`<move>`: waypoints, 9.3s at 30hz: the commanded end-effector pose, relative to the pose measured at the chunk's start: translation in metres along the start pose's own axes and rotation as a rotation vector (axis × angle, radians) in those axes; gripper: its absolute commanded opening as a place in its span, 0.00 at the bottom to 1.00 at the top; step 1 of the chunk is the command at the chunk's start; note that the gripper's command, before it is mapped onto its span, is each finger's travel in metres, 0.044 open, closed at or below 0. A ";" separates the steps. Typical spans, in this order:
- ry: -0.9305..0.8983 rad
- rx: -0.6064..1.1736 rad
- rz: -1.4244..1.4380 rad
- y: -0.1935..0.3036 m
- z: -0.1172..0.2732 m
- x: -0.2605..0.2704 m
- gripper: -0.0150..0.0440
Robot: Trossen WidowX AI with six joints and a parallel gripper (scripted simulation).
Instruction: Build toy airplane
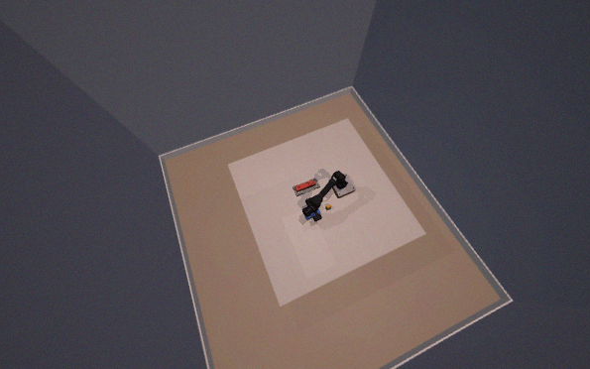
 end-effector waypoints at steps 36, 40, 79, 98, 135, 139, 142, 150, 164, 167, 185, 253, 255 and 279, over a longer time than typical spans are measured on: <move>0.014 0.028 -0.004 0.006 -0.077 -0.002 1.00; 0.014 0.028 -0.004 0.006 -0.079 -0.002 0.91; -0.002 -0.028 0.015 -0.006 -0.028 0.009 0.25; 0.010 0.014 0.001 -0.002 0.029 0.003 0.25; 0.021 0.031 0.428 -0.010 0.037 -0.088 0.25; 0.021 0.032 0.496 -0.009 0.036 -0.101 0.25; 0.021 0.033 0.548 -0.009 0.034 -0.111 0.25; 0.021 0.036 0.684 -0.005 0.031 -0.136 0.25; 0.021 0.040 0.925 0.005 0.025 -0.180 0.25; 0.020 0.041 0.978 0.008 0.024 -0.189 0.25; 0.014 0.052 1.311 0.033 0.016 -0.241 0.25; 0.012 0.061 1.540 0.057 -0.029 -0.273 0.48; 0.012 0.061 1.540 0.057 -0.029 -0.273 0.40; 0.012 0.061 1.540 0.056 -0.026 -0.273 1.00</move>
Point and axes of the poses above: the point midway between the two fingers, 35 mm back from their tips, its own z axis back along the fingers, its own x axis across the jaws, y = z × x, the point moved 3 cm from there along z, back along the fingers, and after that the axes turned 5 degrees about -z, right-handed, at the moved point
